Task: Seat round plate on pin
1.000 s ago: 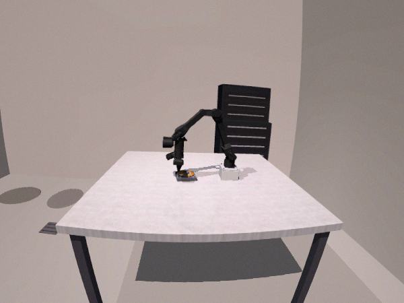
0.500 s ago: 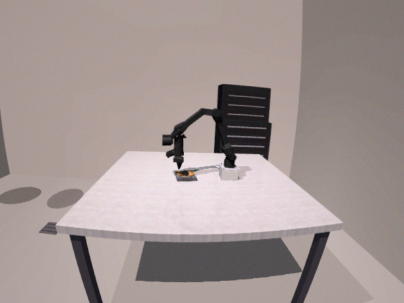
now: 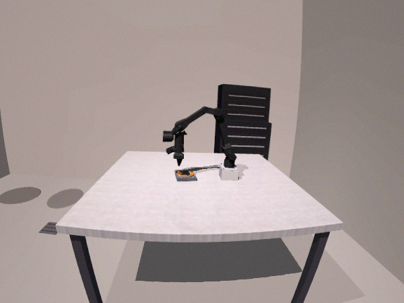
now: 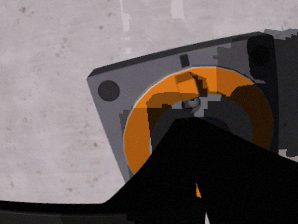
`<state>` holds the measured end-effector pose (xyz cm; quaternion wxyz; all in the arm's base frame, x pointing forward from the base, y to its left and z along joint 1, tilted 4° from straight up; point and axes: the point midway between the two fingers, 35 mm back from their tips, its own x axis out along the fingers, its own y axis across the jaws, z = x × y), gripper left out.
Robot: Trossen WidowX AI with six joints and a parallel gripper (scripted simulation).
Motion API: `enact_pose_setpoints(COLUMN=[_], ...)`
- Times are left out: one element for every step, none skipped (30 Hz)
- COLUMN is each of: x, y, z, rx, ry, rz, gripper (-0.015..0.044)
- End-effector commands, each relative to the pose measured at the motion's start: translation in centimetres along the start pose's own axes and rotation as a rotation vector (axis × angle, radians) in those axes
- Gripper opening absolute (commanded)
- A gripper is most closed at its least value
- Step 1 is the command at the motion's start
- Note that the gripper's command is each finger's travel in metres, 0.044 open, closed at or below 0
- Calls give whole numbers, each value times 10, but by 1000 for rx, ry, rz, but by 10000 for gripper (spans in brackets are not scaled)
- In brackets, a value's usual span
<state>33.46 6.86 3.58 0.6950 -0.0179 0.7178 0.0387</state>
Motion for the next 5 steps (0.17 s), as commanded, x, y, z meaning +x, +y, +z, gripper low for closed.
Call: enact_pose_setpoints(x=[1, 1, 1, 1, 1], y=[0, 0, 0, 0, 0], z=[0, 0, 0, 0, 0], rx=[0, 0, 0, 0, 0], ry=[0, 0, 0, 0, 0], rz=[0, 0, 0, 0, 0], gripper=[0, 0, 0, 0, 0])
